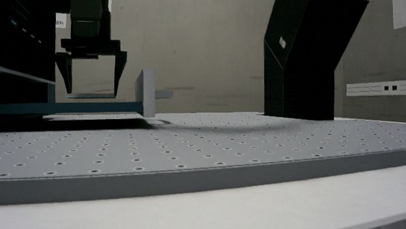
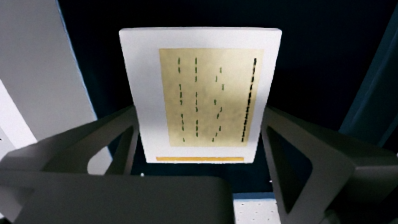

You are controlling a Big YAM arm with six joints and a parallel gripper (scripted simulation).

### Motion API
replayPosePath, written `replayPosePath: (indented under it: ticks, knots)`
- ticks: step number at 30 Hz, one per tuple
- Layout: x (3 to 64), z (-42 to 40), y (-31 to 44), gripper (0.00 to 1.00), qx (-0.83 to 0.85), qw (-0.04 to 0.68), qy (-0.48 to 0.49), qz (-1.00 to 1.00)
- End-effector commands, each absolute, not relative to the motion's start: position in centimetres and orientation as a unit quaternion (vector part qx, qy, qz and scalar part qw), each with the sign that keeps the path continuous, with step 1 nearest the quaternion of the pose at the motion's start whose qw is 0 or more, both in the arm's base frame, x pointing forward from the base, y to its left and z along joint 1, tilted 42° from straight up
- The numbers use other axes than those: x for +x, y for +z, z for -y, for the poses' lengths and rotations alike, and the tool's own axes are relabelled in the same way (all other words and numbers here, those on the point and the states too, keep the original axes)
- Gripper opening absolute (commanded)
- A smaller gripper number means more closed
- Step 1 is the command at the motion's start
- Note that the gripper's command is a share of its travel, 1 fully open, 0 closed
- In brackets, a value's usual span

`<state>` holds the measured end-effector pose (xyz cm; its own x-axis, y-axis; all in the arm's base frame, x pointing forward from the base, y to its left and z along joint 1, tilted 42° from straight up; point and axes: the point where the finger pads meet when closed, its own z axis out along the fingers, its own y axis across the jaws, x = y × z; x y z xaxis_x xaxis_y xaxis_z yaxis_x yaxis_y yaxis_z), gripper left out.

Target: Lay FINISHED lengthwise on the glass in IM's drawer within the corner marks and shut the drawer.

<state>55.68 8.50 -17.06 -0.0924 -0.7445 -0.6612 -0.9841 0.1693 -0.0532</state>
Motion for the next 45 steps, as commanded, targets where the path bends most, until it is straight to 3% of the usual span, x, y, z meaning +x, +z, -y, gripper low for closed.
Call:
replayPosePath:
  ticks: [1,45]
  knots:
    - [56.9,-9.74,-17.47,0.78,-0.615,0.291,0.204,-0.703]
    - [57.02,-10.57,-18.45,0.78,-0.615,0.291,0.205,-0.703]
